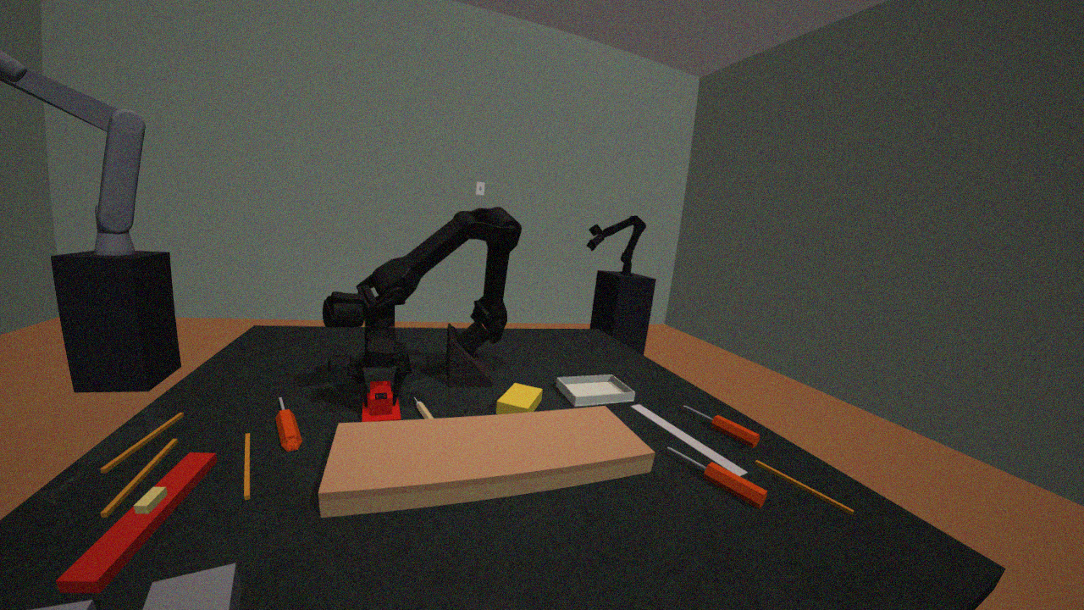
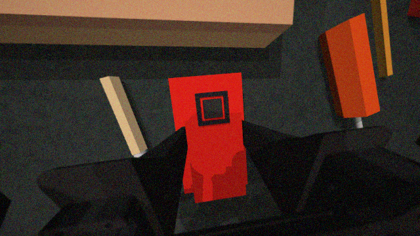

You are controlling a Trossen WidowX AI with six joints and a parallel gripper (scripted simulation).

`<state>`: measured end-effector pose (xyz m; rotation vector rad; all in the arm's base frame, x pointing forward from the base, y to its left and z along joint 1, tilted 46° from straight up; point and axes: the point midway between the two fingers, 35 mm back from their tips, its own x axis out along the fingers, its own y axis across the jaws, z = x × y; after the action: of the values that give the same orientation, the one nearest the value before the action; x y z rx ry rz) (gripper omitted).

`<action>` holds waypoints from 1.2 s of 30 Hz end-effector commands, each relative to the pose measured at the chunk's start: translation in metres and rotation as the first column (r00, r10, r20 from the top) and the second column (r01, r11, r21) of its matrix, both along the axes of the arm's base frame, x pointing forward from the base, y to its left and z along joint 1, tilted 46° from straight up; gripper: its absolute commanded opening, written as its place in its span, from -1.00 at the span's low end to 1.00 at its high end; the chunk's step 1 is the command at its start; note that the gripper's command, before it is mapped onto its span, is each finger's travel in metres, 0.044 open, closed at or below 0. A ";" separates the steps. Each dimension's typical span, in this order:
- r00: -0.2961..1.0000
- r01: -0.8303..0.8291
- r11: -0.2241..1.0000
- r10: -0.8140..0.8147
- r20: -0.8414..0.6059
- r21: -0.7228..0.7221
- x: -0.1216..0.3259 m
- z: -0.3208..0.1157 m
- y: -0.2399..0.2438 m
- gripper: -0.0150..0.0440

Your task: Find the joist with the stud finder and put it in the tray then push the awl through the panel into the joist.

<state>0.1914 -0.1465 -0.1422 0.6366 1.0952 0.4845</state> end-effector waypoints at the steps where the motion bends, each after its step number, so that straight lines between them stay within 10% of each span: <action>1: 1.000 0.005 1.000 -0.005 -0.002 0.007 0.000 0.000 0.002 0.26; 10: 1.000 0.005 1.000 -0.005 -0.002 0.007 0.000 0.000 0.002 0.06; 16: 1.000 0.005 1.000 -0.005 -0.003 0.004 -0.001 0.013 -0.015 -0.48; 36: 1.000 0.008 1.000 -0.008 -0.008 0.002 -0.006 0.073 -0.074 -0.49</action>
<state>0.1795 -0.2128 -0.0713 0.6571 1.0996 0.4856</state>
